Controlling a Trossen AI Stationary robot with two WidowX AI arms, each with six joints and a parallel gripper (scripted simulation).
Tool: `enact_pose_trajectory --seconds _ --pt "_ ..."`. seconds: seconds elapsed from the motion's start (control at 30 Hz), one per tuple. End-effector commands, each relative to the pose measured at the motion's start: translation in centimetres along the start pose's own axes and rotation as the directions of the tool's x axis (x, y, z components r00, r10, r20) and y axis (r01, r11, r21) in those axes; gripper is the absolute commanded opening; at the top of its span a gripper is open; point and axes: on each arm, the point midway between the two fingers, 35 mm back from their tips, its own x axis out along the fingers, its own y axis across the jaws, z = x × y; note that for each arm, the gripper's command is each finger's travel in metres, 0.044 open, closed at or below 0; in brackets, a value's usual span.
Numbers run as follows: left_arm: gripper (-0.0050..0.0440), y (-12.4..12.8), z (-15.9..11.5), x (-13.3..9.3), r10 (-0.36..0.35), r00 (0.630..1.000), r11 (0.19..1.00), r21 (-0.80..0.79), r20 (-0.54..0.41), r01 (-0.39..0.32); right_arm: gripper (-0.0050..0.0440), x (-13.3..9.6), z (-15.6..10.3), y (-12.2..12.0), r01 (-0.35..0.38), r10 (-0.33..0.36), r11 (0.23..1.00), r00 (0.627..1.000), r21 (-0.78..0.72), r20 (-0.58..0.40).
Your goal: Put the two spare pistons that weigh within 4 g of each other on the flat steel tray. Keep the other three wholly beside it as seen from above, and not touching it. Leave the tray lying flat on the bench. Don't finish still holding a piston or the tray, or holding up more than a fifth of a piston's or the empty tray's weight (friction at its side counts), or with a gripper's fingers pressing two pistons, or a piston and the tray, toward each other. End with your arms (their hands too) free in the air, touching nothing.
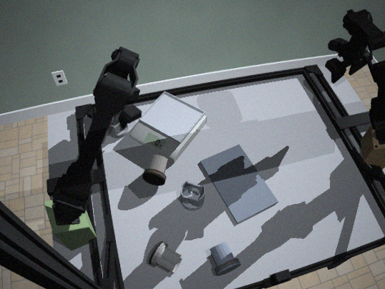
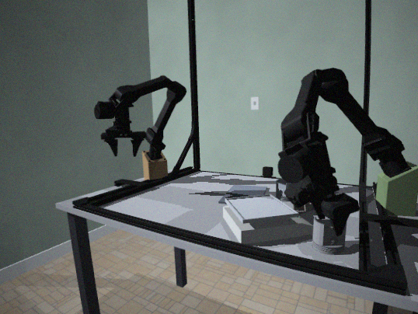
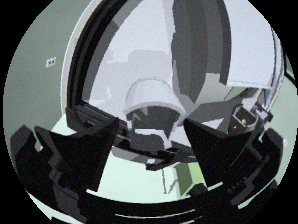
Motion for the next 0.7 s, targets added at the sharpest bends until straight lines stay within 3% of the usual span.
enact_pose_trajectory --seconds 0.0,0.67 --pt "0.0378 0.1 0.2 -1.1 0.01 1.0 1.0 0.005 0.009 -0.01 0.044 0.0 0.0 0.1 -0.003 0.003 1.0 1.0 -0.002 0.001" --pt "0.0378 0.1 0.2 -4.1 0.01 1.0 1.0 0.005 0.009 -0.01 0.044 0.0 0.0 0.1 -0.003 0.003 1.0 1.0 -0.002 0.001"
